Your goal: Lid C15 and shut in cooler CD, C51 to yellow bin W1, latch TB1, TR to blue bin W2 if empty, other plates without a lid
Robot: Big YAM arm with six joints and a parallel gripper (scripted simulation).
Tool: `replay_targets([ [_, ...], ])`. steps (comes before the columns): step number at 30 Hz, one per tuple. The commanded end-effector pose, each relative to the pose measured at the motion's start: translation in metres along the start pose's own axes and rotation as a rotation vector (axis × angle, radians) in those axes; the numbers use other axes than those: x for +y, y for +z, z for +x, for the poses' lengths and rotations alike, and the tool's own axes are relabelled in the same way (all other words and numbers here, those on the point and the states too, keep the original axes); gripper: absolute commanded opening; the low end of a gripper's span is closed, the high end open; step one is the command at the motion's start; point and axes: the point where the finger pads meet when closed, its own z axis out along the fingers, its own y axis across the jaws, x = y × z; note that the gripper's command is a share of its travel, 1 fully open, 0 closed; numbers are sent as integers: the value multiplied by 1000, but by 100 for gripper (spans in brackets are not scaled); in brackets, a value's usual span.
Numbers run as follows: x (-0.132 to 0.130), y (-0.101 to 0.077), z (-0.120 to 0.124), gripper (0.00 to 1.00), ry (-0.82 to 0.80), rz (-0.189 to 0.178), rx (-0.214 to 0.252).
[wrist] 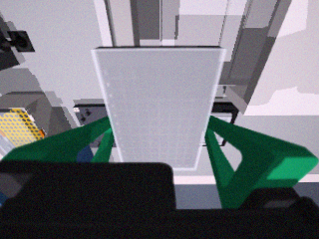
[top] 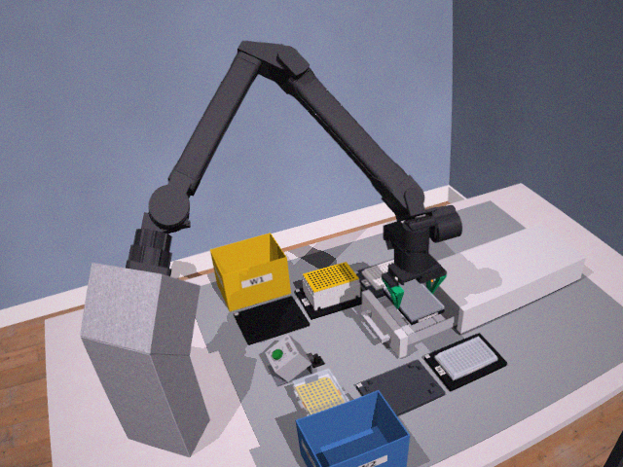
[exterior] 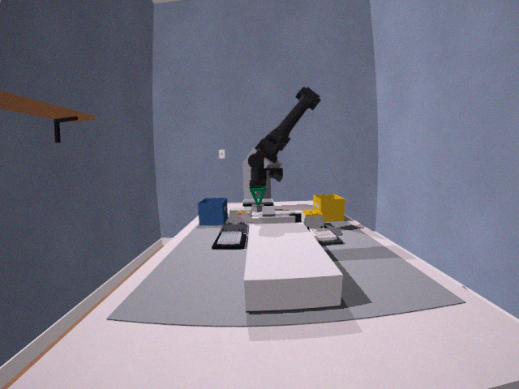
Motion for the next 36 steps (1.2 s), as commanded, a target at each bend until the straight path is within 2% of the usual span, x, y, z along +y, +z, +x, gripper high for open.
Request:
replay_targets([
  [1,-27,-11,-25,0,-26,27,-5],
  [11,-40,-12,-43,0,-25,28,-6],
  [12,-30,3,-34,0,-2,-2,-7],
  [19,-53,-13,-61,0,-27,31,-8],
  [30,-65,-10,-79,0,-21,24,-8],
  [33,-72,-14,-89,0,-27,32,-11],
  [36,-68,-10,-86,0,-20,23,-11],
])
